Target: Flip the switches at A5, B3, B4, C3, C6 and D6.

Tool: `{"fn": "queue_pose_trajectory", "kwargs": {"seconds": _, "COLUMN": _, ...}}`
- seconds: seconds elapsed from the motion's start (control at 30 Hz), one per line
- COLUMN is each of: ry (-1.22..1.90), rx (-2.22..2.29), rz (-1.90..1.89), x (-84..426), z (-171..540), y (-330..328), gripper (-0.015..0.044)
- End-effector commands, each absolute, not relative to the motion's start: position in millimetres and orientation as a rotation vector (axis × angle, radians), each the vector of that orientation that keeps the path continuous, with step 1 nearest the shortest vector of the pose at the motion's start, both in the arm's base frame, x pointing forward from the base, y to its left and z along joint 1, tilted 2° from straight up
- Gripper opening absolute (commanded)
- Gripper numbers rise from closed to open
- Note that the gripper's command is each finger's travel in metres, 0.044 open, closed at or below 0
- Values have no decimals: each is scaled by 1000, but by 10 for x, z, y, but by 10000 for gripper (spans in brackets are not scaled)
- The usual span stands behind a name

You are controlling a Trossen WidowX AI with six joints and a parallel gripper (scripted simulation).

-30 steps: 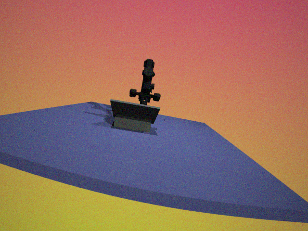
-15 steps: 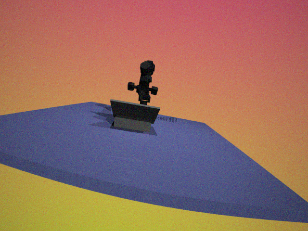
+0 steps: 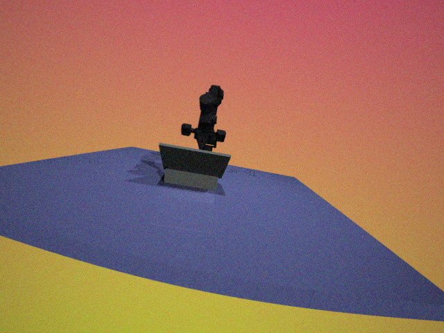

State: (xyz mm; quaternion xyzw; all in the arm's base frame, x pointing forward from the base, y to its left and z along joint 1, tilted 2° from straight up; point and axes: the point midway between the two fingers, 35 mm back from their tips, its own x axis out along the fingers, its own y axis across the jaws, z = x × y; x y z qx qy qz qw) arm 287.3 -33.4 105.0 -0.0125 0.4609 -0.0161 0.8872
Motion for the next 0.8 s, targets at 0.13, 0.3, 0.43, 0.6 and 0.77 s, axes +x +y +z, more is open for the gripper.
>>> {"fn": "queue_pose_trajectory", "kwargs": {"seconds": 0.13, "ry": 965, "rx": -28, "rz": -26, "x": 2922, "z": 936, "y": -330, "gripper": 0}}
{"fn": "queue_pose_trajectory", "kwargs": {"seconds": 0.3, "ry": 965, "rx": -28, "rz": -26, "x": 2952, "z": 899, "y": -332, "gripper": 0}}
{"fn": "queue_pose_trajectory", "kwargs": {"seconds": 0.43, "ry": 965, "rx": -28, "rz": -26, "x": 2991, "z": 846, "y": -334, "gripper": 0}}
{"fn": "queue_pose_trajectory", "kwargs": {"seconds": 0.6, "ry": 965, "rx": -28, "rz": -26, "x": 3006, "z": 826, "y": -335, "gripper": 0}}
{"fn": "queue_pose_trajectory", "kwargs": {"seconds": 0.77, "ry": 965, "rx": -28, "rz": -26, "x": 3006, "z": 826, "y": -335, "gripper": 0}}
